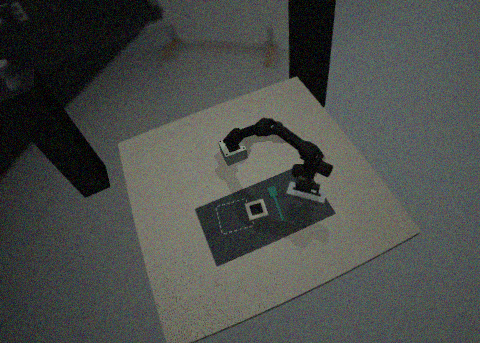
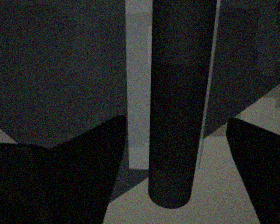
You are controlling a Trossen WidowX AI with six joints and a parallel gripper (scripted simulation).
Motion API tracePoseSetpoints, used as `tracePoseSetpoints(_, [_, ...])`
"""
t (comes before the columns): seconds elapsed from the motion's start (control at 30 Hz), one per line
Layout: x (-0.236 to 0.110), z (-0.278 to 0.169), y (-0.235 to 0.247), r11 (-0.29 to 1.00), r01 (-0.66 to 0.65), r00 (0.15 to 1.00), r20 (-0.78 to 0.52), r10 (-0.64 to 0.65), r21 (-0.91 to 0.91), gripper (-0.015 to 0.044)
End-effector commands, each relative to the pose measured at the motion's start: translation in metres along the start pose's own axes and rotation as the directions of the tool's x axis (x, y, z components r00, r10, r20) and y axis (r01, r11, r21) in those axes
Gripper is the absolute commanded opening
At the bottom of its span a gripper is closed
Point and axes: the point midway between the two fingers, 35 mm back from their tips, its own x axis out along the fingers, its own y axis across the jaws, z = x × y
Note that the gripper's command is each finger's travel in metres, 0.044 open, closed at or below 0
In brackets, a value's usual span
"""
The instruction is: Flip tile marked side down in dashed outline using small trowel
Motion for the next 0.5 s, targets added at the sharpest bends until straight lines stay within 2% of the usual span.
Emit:
tracePoseSetpoints(0.0, [0.009,0.001,0.000,1.000,0.001,1.000,0.004,-0.001,0.006,0.0270])
tracePoseSetpoints(0.3, [0.021,0.002,-0.001,1.000,0.001,1.000,0.004,-0.001,0.006,0.0270])
tracePoseSetpoints(0.47, [0.021,0.002,-0.001,1.000,0.001,1.000,0.004,-0.001,0.006,0.0139])
